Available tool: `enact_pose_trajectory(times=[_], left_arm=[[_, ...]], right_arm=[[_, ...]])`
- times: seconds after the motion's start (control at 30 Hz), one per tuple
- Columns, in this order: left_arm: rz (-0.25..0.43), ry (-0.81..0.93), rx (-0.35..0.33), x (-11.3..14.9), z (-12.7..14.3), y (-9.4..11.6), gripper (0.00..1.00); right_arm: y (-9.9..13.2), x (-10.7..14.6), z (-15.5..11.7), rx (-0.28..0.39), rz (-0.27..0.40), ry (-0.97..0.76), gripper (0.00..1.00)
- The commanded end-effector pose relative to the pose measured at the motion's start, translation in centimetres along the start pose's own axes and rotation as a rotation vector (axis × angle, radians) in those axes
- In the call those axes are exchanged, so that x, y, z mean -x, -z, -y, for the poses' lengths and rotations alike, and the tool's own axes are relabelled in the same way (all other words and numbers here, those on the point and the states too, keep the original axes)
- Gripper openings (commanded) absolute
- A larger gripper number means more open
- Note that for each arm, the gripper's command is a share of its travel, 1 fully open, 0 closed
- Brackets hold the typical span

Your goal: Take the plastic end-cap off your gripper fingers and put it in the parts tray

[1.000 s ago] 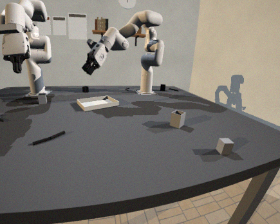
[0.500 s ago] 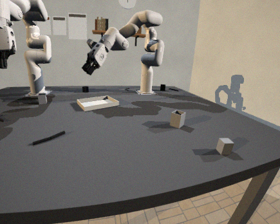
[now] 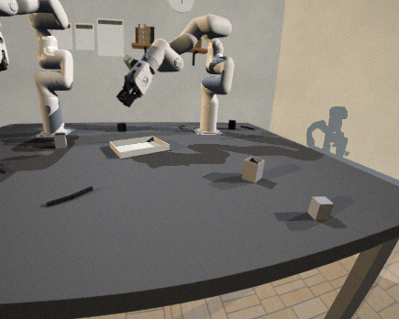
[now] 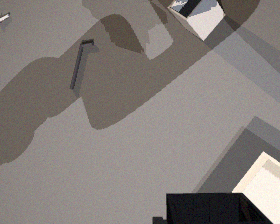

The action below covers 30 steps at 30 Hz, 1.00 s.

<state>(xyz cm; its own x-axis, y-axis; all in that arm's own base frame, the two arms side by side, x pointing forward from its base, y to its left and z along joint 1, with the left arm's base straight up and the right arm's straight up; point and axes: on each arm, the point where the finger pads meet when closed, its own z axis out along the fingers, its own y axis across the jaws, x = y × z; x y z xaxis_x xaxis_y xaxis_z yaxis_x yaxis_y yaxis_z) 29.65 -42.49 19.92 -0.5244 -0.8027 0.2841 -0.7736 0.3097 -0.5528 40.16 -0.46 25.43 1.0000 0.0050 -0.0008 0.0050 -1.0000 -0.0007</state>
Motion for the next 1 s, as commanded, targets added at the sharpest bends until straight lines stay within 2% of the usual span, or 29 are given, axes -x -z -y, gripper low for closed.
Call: enact_pose_trajectory(times=[0.0, 0.3, 0.6, 0.77, 0.97], left_arm=[[-0.001, 0.000, -0.002, 0.0, 0.1, 0.1, 0.00], [-0.001, 0.000, -0.002, 0.0, 0.1, 0.1, 0.00], [0.085, 0.231, 0.113, 1.3, -1.1, -2.3, 0.00], [0.076, 0.207, 0.102, 1.1, -1.0, -2.1, 0.00], [0.149, 0.370, 0.174, 2.1, -2.0, -3.5, 0.00]], right_arm=[[-0.1, -0.1, 0.2, 0.001, -0.004, -0.002, 0.00], [-0.3, 0.0, 0.4, 0.001, -0.005, -0.004, 0.00], [-0.3, 0.0, 0.4, 0.001, -0.005, -0.004, 0.00], [-0.3, 0.0, 0.4, 0.001, -0.005, -0.004, 0.00], [-0.3, 0.0, 0.4, 0.001, -0.005, -0.004, 0.00]])
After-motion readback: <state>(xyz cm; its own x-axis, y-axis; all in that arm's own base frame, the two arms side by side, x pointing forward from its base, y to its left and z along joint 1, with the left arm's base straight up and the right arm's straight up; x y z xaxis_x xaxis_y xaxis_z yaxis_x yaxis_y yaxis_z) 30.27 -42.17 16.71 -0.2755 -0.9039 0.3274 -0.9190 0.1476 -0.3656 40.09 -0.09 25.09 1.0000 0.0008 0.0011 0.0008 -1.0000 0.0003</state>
